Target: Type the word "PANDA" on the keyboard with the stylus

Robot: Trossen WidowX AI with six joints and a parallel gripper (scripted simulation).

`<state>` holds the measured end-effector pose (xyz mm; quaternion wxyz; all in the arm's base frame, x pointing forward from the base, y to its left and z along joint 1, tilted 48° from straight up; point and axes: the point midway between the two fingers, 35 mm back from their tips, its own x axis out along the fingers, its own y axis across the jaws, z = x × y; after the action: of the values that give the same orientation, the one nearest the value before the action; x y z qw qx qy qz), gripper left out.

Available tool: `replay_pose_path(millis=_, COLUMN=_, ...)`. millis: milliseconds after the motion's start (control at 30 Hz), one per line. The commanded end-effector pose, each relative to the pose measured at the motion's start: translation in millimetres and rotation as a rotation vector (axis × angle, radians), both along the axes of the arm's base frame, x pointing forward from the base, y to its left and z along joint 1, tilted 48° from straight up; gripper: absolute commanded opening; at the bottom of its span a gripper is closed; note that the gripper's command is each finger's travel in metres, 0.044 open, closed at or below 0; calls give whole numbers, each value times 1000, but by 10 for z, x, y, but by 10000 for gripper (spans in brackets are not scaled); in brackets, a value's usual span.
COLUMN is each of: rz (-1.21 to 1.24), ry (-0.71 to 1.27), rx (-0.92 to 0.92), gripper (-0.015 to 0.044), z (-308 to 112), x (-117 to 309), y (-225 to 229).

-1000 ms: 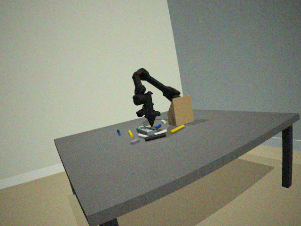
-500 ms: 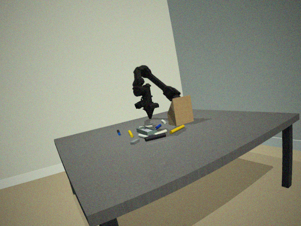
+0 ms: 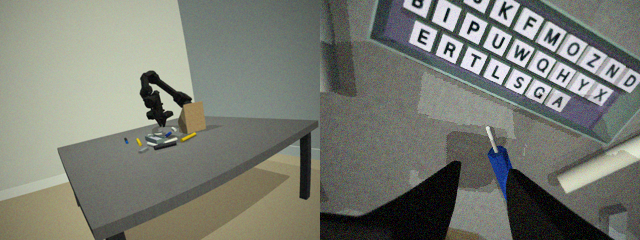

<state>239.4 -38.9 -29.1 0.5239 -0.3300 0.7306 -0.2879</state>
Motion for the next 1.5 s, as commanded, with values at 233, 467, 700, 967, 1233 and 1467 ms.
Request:
replay_pose_path(millis=233, rz=61, ry=578, rx=-31, gripper=150, z=155, x=-364, y=-339)
replay_pose_path(millis=467, rz=61, ry=578, rx=-31, gripper=150, z=140, x=-365, y=-355)
replay_pose_path(millis=700, rz=61, ry=578, rx=-31, gripper=150, z=91, x=-371, y=-408)
replay_pose_path(millis=967, rz=60, ry=578, rx=-32, gripper=150, z=34, x=-378, y=-465)
replay_pose_path(millis=1233, rz=60, ry=578, rx=-32, gripper=150, z=-15, x=-385, y=-514)
replay_pose_path(millis=1467, rz=60, ry=578, rx=-32, gripper=150, z=-65, x=-394, y=-563)
